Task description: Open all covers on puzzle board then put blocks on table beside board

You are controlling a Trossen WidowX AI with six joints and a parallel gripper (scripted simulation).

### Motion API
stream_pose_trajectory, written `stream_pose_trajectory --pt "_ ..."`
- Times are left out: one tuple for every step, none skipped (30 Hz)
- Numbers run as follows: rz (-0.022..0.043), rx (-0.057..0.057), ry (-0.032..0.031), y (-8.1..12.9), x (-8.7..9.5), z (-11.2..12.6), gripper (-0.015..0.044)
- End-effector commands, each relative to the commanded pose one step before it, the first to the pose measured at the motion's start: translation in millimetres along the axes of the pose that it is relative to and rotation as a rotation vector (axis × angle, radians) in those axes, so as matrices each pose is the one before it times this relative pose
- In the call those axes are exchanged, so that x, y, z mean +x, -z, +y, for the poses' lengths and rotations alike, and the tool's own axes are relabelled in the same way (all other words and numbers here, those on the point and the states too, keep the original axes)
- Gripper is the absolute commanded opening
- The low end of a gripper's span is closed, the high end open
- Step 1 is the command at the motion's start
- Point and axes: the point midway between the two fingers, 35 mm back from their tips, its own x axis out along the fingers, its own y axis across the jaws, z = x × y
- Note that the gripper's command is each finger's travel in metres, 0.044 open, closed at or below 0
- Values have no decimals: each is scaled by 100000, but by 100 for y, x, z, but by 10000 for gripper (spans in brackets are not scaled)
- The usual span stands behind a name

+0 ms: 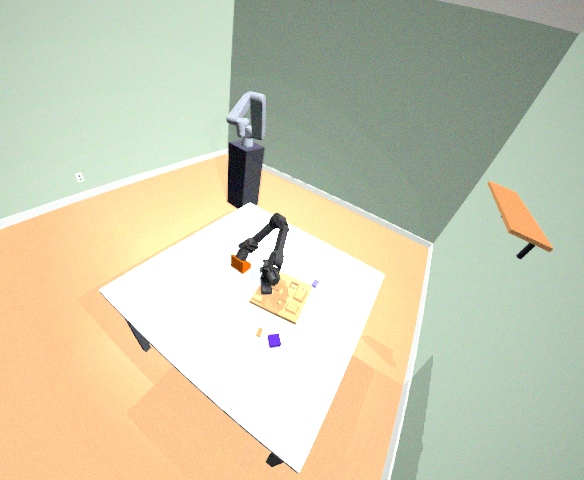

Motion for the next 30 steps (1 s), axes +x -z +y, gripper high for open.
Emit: stream_pose_trajectory --pt "27 -397 496 -95 101 -158 0" --pt "0 0 0 0 0 0 0" --pt "0 0 0 0 0 0 0" --pt "0 0 0 0 0 0 0" --pt "0 0 0 0 0 0 0" --pt "0 -583 0 1 0 -5 0" --pt "0 -583 0 1 0 -5 0" --pt "0 0 0 0 0 0 0" --pt "0 0 0 0 0 0 0" --pt "0 0 0 0 0 0 0" --pt "0 0 0 0 0 0 0" --pt "0 0 0 0 0 0 0" --pt "-53 1502 -478 87 -123 158 0" --pt "3 -46 17 -1 -42 -1 0" --pt "5 -64 23 -2 -59 -1 0" --pt "6 -84 30 -2 -78 -2 0" --pt "7 -105 37 -3 -97 -2 0" --pt "9 -126 45 -3 -117 -2 0" --pt "10 -139 49 -3 -129 -1 0" --pt "10 -142 49 1 -132 7 0" --pt "10 -142 48 2 -133 10 0" --pt "10 -142 48 2 -133 11 0" --pt "10 -142 47 3 -133 12 0" --pt "10 -142 46 3 -133 13 0" --pt "9 -117 38 2 -110 11 0" --pt "5 -71 23 2 -66 7 0" --pt "2 -24 8 1 -22 2 0" --pt "0 0 0 0 0 0 0" --pt "0 0 0 0 0 0 0" --pt "0 0 0 0 0 0 0"
